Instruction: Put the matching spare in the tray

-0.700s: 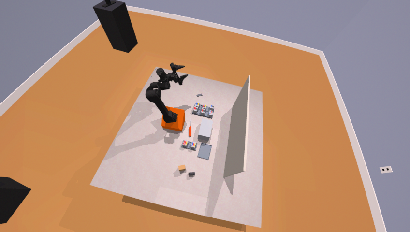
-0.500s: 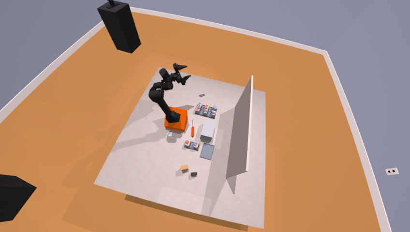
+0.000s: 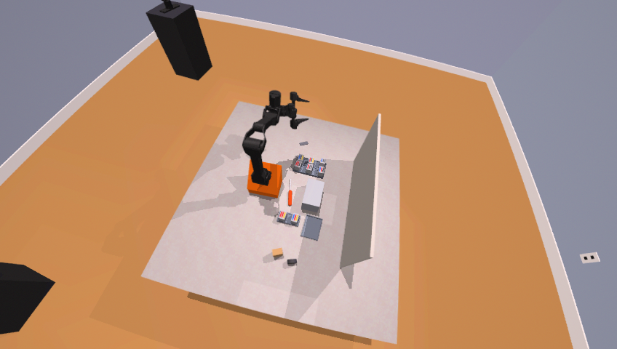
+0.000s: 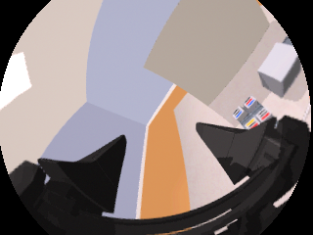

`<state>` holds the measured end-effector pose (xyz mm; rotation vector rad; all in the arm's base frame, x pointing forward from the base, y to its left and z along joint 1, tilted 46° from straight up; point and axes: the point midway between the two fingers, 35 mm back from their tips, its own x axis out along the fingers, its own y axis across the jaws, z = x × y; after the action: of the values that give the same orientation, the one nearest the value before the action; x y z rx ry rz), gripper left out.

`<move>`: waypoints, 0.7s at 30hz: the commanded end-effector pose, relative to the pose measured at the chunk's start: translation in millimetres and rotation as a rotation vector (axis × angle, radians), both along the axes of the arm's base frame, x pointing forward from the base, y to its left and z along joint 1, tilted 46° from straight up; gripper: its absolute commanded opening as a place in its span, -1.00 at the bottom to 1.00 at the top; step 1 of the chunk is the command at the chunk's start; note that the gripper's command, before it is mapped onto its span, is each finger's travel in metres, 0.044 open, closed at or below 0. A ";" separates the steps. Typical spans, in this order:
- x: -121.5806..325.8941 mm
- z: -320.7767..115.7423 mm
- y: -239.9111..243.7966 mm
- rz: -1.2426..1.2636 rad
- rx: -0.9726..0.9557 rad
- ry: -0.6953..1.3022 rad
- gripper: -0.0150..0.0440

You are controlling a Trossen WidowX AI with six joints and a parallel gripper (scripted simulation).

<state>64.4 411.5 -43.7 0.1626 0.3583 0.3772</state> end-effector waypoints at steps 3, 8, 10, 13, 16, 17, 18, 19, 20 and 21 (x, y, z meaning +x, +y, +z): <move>93.1 16.1 -2.7 -0.152 -0.254 0.043 1.00; 154.6 26.5 -27.5 -0.258 -0.435 0.111 1.00; 177.2 31.1 -41.6 -0.300 -0.504 0.147 1.00; 208.1 39.1 -66.0 -0.359 -0.602 0.209 1.00; 234.9 49.5 -94.0 -0.407 -0.709 0.287 1.00; 242.6 53.5 -103.9 -0.420 -0.746 0.317 1.00; 249.7 57.6 -114.0 -0.432 -0.780 0.347 1.00; 256.2 61.8 -124.0 -0.443 -0.813 0.378 1.00; 262.0 66.1 -134.1 -0.454 -0.844 0.409 1.00; 267.3 70.5 -144.2 -0.463 -0.874 0.441 1.00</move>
<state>300.4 309.9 2.3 -0.4347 0.7229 -0.2073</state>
